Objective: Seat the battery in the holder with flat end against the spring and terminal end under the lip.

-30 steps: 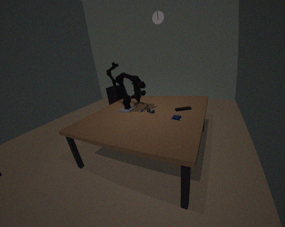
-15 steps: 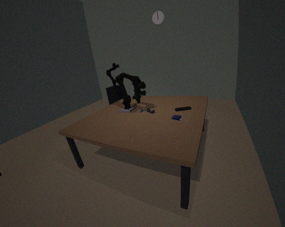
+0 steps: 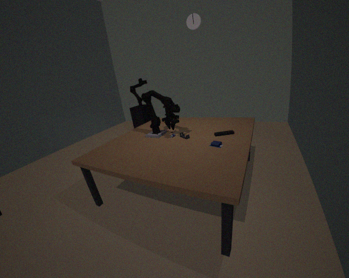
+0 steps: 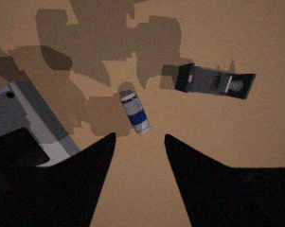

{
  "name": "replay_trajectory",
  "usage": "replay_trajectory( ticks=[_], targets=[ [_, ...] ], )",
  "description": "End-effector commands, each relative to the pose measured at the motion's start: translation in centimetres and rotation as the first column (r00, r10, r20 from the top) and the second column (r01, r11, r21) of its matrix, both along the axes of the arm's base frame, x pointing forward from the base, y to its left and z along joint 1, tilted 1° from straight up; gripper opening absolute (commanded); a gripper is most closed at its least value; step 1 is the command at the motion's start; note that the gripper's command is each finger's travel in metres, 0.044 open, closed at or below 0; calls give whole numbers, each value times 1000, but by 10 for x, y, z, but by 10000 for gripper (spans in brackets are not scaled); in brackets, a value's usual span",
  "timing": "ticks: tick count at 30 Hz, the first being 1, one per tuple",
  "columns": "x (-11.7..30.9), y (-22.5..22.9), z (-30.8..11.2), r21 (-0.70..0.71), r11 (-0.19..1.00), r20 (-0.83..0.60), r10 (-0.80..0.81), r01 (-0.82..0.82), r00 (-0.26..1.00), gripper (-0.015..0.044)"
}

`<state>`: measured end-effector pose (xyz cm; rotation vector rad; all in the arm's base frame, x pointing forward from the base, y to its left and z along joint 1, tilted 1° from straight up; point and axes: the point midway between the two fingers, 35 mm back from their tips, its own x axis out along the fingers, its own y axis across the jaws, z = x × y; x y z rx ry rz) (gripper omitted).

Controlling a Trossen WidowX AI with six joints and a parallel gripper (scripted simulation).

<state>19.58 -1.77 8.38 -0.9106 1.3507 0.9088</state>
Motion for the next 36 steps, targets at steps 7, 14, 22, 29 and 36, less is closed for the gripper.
replay_trajectory(
  ticks=[7, 14, 22, 29, 36],
  targets=[
    [-3, 8, -19, -5, 900, 1, 437, -437, 900, 249],
    [-3, 8, -20, -5, 900, 1, 437, -437, 900, 249],
    [-2, 8, -33, -5, 900, 1, 437, -437, 900, 249],
    [-1, 8, -45, -5, 900, 1, 437, -437, 900, 249],
    [-1, 8, -56, -5, 900, 1, 437, -437, 900, 249]
  ],
)
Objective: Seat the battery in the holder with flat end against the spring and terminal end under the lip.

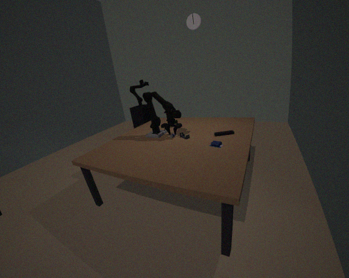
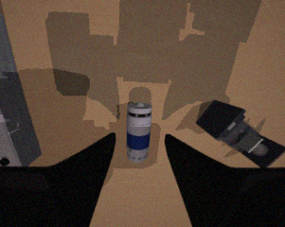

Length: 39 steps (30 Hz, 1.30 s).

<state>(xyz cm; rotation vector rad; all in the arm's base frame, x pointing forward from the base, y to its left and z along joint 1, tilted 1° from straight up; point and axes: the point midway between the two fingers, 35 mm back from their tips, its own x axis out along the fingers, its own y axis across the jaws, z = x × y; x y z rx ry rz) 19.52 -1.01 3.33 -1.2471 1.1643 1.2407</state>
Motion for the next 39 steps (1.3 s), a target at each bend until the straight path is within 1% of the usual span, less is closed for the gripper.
replay_trajectory(
  ticks=[1, 10, 15, 20, 25, 31, 35, 37, 39],
  targets=[
    [-1, 0, -7, 1, 1000, -2, 3, -3, 1000, 249],
    [-2, 1, -19, 1, 1000, -2, 3, -3, 1000, 249],
    [-2, 1, -19, 1, 1000, -2, 3, -3, 1000, 118],
    [-2, 1, -19, 1, 1000, -2, 3, -3, 1000, 87],
    [-2, 1, -18, 1, 1000, -2, 3, -3, 1000, 87],
    [-2, 0, 26, 1, 1000, -2, 3, -3, 1000, 87],
    [-2, 0, 31, 1, 1000, -2, 3, -3, 1000, 87],
    [1, 0, 33, 1, 999, -1, 36, -36, 999, 87],
    [11, 0, 37, 0, 992, 1, 128, -128, 992, 87]
  ],
)
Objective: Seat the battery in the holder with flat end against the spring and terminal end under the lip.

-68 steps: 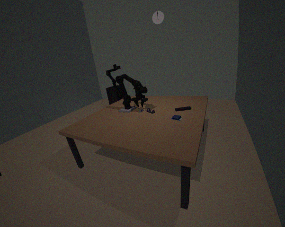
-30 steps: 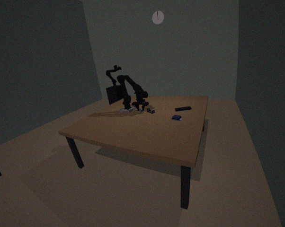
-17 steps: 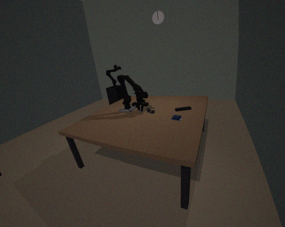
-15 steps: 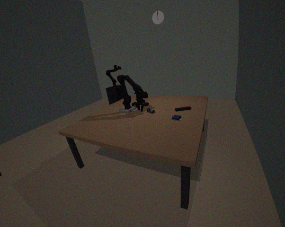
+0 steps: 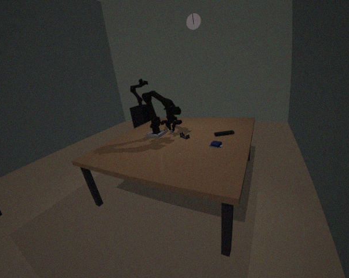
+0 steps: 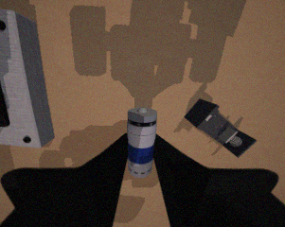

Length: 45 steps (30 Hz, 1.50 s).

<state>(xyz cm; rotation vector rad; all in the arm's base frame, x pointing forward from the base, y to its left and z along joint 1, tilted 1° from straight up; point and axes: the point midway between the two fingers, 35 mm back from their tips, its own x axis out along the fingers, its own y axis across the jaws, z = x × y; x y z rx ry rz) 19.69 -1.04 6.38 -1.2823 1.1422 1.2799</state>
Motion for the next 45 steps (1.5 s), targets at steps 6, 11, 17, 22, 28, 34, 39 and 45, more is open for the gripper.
replay_trajectory(
  ticks=[6, 11, 17, 22, 28, 34, 39, 45],
  targets=[
    [43, 2, 18, -7, 928, 10, 371, -371, 928, 87],
    [72, 4, 25, -14, 805, 12, 593, -593, 805, 87],
    [105, 7, 30, -23, 592, 12, 806, -806, 592, 87],
    [114, 8, 30, -25, 514, 12, 858, -857, 514, 87],
    [114, 8, 29, -14, 512, 11, 859, -859, 512, 87],
    [112, 9, 12, 87, 509, -2, 860, -856, 511, 87],
    [110, 10, -1, 168, 509, -12, 857, -844, 515, 87],
    [108, 11, -11, 232, 510, -23, 854, -828, 519, 87]
  ],
)
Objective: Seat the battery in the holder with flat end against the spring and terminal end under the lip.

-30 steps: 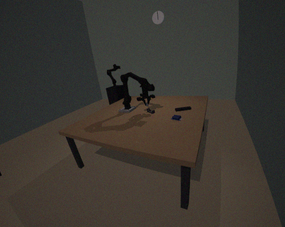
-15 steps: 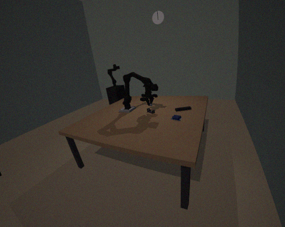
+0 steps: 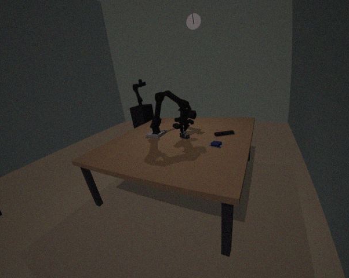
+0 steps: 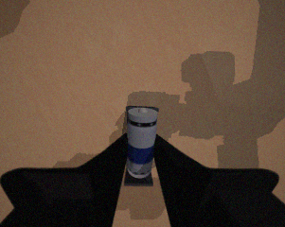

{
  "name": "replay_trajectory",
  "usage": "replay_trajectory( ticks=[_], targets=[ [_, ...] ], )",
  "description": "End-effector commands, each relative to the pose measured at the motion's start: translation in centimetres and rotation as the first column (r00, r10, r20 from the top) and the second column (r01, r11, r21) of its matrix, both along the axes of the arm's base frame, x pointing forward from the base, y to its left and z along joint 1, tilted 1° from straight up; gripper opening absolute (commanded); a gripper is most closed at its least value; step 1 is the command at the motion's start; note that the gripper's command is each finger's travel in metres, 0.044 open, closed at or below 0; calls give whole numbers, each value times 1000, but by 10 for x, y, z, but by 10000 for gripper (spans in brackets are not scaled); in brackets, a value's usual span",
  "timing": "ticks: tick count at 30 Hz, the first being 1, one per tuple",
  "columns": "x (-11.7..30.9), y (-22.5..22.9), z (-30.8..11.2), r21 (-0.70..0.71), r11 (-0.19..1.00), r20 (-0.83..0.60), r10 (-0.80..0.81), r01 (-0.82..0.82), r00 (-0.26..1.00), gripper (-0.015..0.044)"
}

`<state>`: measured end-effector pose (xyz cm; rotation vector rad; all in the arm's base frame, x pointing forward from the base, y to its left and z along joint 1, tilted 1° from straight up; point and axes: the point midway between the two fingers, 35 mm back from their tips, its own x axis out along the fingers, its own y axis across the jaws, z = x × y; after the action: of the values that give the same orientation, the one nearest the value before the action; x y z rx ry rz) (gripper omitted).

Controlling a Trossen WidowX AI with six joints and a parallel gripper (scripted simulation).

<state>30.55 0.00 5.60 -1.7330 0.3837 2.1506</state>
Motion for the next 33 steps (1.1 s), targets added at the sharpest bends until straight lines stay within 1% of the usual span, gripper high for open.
replay_trajectory(
  ticks=[1, 33],
  targets=[
    [0, 1, -3, 16, 1000, -24, -2, 2, 1000, 87],
    [7, -2, -17, 99, 995, -221, 17, 5, 975, 87]
  ],
)
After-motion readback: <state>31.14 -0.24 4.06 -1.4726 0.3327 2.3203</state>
